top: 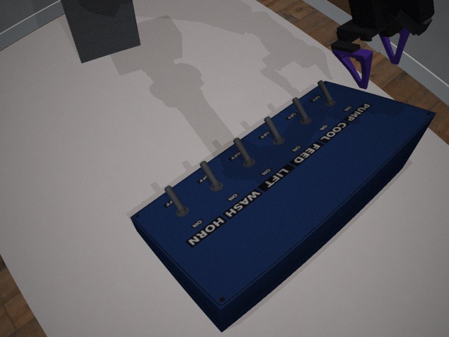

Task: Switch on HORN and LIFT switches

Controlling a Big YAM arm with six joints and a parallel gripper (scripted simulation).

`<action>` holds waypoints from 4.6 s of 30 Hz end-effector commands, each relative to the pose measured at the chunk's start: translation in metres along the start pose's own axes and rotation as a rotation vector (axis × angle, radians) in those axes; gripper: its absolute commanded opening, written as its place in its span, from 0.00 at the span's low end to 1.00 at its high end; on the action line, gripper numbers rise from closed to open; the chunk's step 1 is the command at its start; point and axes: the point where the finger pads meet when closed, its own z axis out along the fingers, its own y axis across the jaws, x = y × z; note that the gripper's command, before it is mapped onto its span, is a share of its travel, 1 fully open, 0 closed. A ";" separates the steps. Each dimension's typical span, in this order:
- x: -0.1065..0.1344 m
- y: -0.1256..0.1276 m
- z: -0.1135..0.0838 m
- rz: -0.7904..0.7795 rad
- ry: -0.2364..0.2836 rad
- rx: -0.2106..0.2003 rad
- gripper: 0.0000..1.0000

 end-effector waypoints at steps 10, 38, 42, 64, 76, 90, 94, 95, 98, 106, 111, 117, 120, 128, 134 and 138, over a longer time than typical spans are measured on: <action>-0.011 0.002 -0.002 0.002 -0.018 -0.007 1.00; -0.011 0.002 -0.002 0.002 -0.018 -0.007 1.00; -0.011 0.002 -0.002 0.002 -0.018 -0.007 1.00; -0.010 -0.042 -0.001 -0.002 -0.012 0.006 1.00; -0.011 -0.078 -0.002 -0.001 -0.015 0.007 1.00; -0.005 -0.073 -0.002 -0.006 -0.008 -0.003 1.00; -0.005 -0.073 -0.002 -0.006 -0.008 -0.003 1.00; -0.005 -0.073 -0.002 -0.006 -0.008 -0.003 1.00; -0.005 -0.073 -0.002 -0.006 -0.008 -0.003 1.00; -0.005 -0.073 -0.002 -0.006 -0.008 -0.003 1.00; -0.005 -0.073 -0.002 -0.006 -0.008 -0.003 1.00; -0.005 -0.073 -0.002 -0.006 -0.008 -0.003 1.00; -0.005 -0.073 -0.002 -0.006 -0.008 -0.003 1.00; -0.005 -0.073 -0.002 -0.006 -0.008 -0.003 1.00; -0.007 -0.080 -0.001 -0.003 -0.009 0.005 1.00; -0.010 -0.088 -0.002 -0.002 -0.014 0.007 1.00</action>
